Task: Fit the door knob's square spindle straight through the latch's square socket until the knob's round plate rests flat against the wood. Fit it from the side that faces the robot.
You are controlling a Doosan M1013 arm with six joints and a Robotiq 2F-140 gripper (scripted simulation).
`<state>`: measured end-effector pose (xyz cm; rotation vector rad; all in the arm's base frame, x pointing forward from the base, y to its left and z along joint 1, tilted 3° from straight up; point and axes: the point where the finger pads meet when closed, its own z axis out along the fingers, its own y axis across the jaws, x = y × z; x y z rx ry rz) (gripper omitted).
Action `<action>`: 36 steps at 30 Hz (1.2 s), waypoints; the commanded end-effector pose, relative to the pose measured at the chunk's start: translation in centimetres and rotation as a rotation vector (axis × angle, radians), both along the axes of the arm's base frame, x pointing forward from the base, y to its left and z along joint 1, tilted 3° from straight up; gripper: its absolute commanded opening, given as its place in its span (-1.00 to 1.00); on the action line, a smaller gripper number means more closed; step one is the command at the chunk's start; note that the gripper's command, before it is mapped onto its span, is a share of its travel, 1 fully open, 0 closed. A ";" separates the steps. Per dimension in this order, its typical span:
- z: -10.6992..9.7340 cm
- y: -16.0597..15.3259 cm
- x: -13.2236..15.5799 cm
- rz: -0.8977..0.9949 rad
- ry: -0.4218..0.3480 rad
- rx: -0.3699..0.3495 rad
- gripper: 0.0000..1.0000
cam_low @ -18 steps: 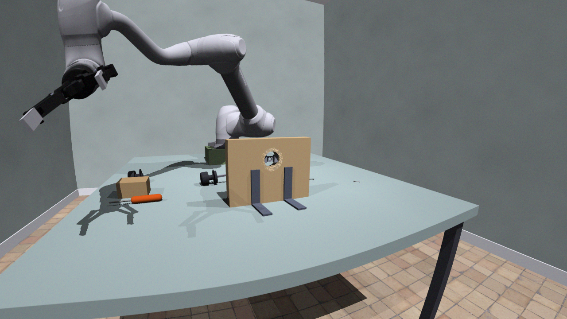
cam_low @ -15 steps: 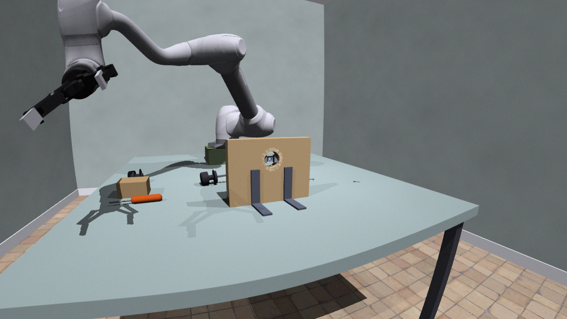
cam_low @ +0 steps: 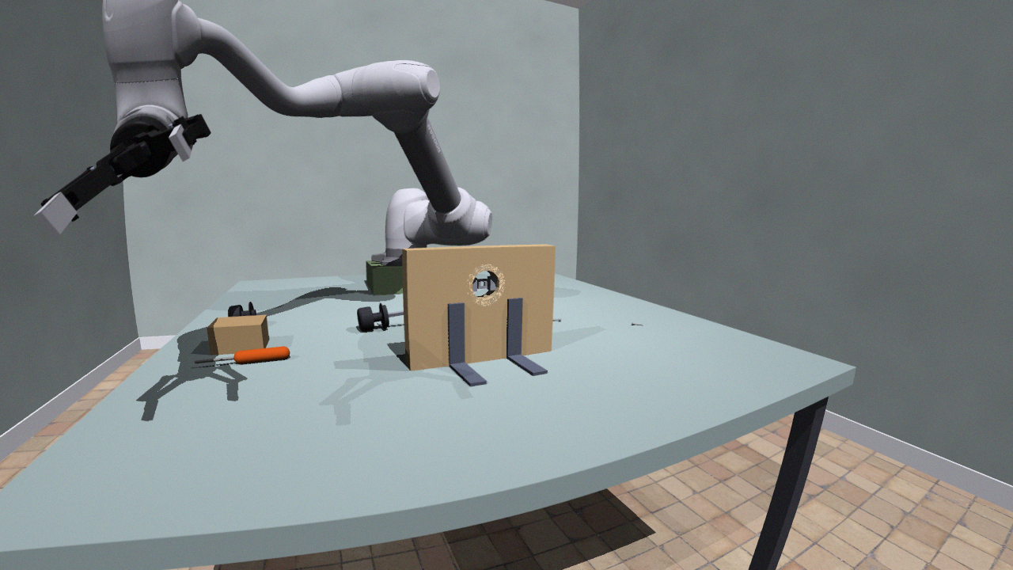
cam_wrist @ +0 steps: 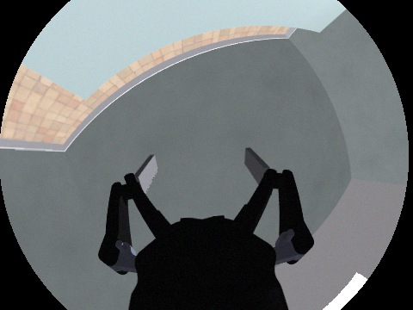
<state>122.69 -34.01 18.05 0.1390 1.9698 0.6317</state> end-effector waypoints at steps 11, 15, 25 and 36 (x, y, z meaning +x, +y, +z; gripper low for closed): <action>-4.4 10.3 -12.0 0.375 0.151 -0.461 1.00; -5.5 12.6 -16.0 0.499 0.189 -0.587 1.00; -8.4 18.5 -30.8 0.873 0.267 -0.892 1.00; -10.4 21.5 -47.3 1.235 0.309 -1.118 1.00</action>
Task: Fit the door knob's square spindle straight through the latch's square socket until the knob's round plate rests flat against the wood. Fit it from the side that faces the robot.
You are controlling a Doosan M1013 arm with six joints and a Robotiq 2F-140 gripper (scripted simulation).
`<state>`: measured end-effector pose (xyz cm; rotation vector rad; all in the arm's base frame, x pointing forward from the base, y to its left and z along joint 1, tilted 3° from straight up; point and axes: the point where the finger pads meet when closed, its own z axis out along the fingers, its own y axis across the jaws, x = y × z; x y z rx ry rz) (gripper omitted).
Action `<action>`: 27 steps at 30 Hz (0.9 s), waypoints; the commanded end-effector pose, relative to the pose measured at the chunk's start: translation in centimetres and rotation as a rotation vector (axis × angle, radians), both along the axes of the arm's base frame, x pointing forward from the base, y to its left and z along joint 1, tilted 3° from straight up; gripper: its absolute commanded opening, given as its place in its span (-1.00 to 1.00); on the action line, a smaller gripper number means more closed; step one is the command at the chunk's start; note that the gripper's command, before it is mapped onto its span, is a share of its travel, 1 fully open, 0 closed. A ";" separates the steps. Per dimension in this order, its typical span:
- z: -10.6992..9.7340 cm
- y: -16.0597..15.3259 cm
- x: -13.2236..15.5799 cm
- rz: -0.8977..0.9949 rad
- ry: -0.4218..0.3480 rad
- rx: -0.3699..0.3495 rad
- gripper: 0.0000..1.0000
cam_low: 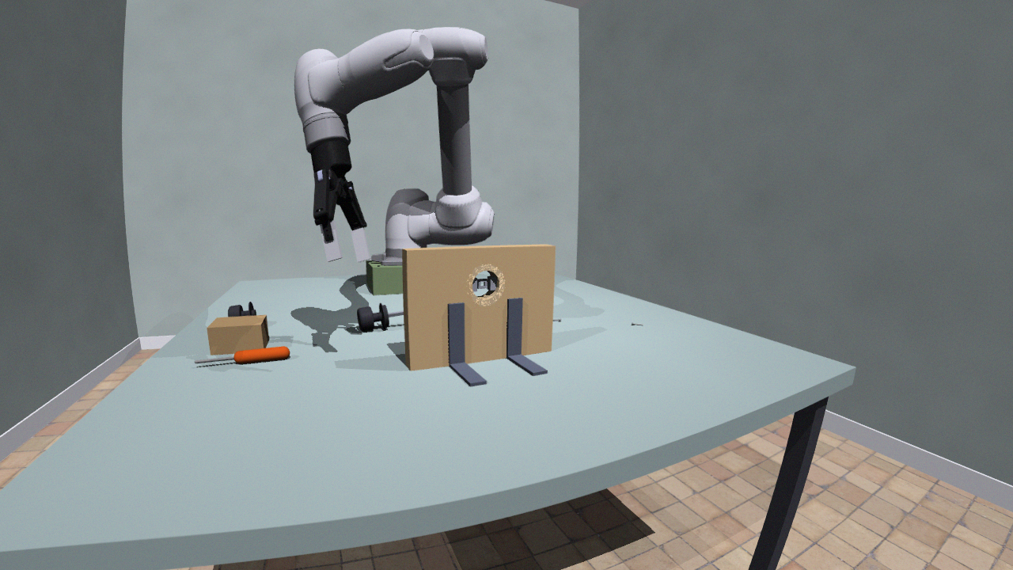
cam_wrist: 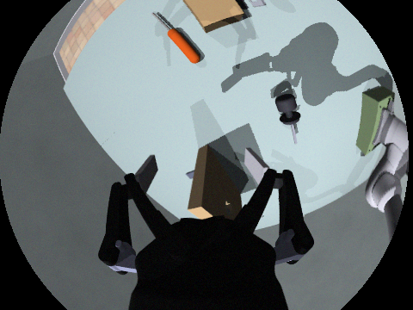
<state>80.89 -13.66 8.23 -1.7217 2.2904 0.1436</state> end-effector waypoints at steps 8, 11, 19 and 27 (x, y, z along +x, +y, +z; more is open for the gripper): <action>-1.3 1.5 -18.9 0.397 0.127 -0.222 1.00; -1.4 1.5 -21.6 0.424 0.137 -0.235 1.00; -1.4 1.5 -21.6 0.424 0.137 -0.235 1.00; -1.4 1.5 -21.6 0.349 0.150 -0.238 0.13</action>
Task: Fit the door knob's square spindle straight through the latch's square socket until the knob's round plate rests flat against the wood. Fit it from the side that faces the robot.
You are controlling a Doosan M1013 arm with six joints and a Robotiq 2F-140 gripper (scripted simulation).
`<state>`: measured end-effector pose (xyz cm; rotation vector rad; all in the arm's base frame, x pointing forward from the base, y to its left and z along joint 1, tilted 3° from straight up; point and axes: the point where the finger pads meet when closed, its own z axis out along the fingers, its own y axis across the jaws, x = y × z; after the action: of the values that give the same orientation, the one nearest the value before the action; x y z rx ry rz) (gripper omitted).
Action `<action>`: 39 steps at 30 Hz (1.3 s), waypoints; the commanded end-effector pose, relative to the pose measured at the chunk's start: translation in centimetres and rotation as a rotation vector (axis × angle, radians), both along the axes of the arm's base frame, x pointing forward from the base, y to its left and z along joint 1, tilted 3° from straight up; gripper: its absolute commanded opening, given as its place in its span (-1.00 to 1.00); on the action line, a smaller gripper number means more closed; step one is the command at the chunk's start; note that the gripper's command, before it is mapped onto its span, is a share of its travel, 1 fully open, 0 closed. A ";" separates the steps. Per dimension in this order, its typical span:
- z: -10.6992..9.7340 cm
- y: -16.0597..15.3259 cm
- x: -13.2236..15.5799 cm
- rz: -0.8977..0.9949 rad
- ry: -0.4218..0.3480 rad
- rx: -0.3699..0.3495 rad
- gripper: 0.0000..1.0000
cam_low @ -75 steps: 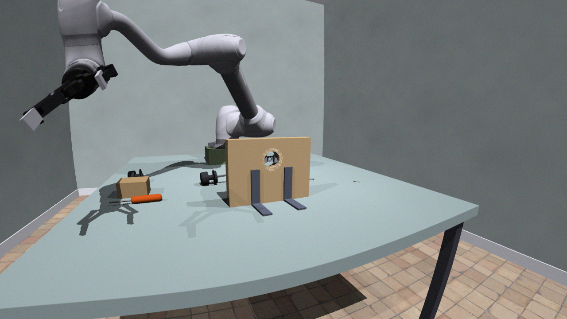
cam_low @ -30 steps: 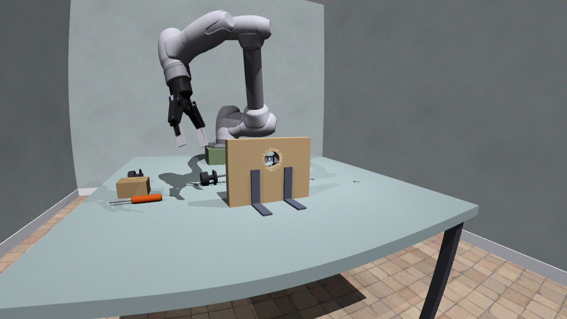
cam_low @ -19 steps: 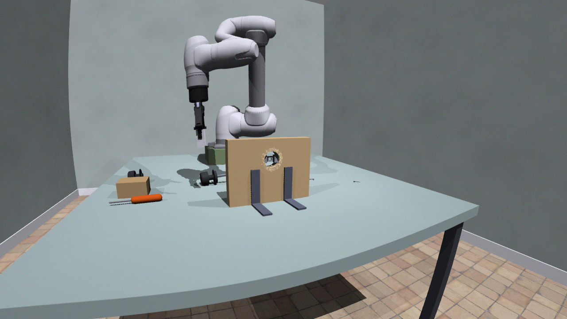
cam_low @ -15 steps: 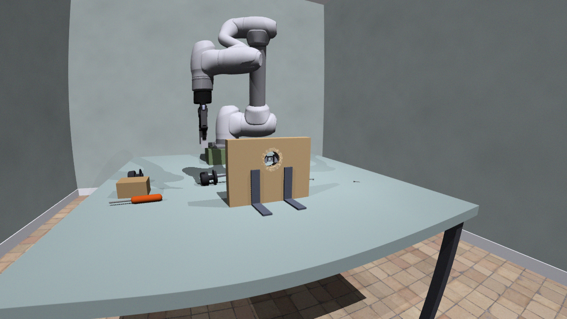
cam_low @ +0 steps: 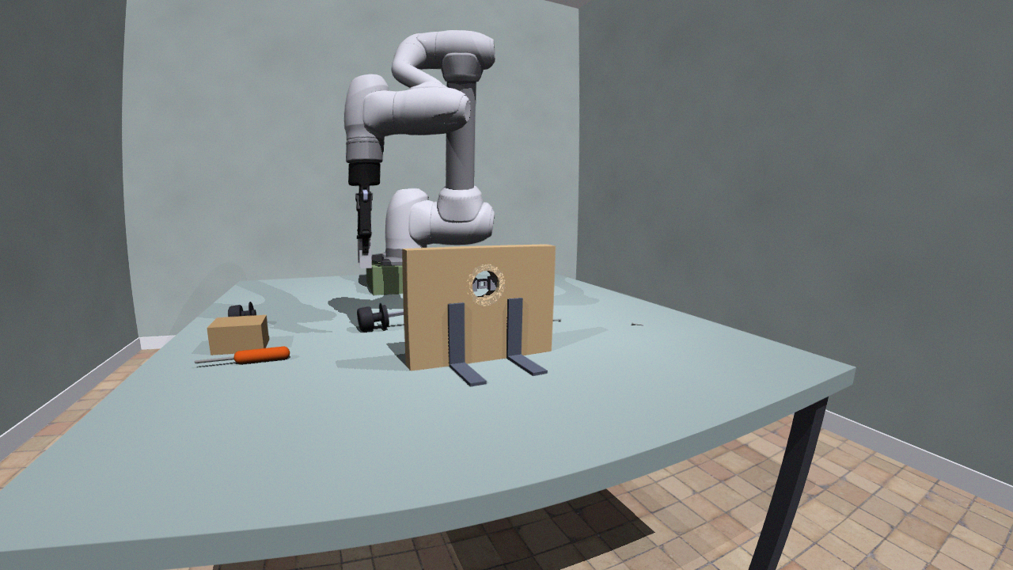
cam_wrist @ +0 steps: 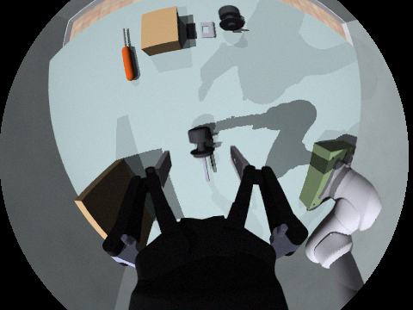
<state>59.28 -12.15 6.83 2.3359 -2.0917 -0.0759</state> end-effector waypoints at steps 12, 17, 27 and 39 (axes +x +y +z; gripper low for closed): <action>-0.3 0.0 0.1 -0.444 0.007 -0.057 0.13; -1.0 0.1 0.2 -0.476 0.007 -0.061 0.13; -1.1 0.1 0.2 -0.624 0.012 -0.079 0.13; -1.5 0.1 0.3 -0.981 0.015 -0.125 0.13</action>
<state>59.57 -12.03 5.53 1.0958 -2.8683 0.0203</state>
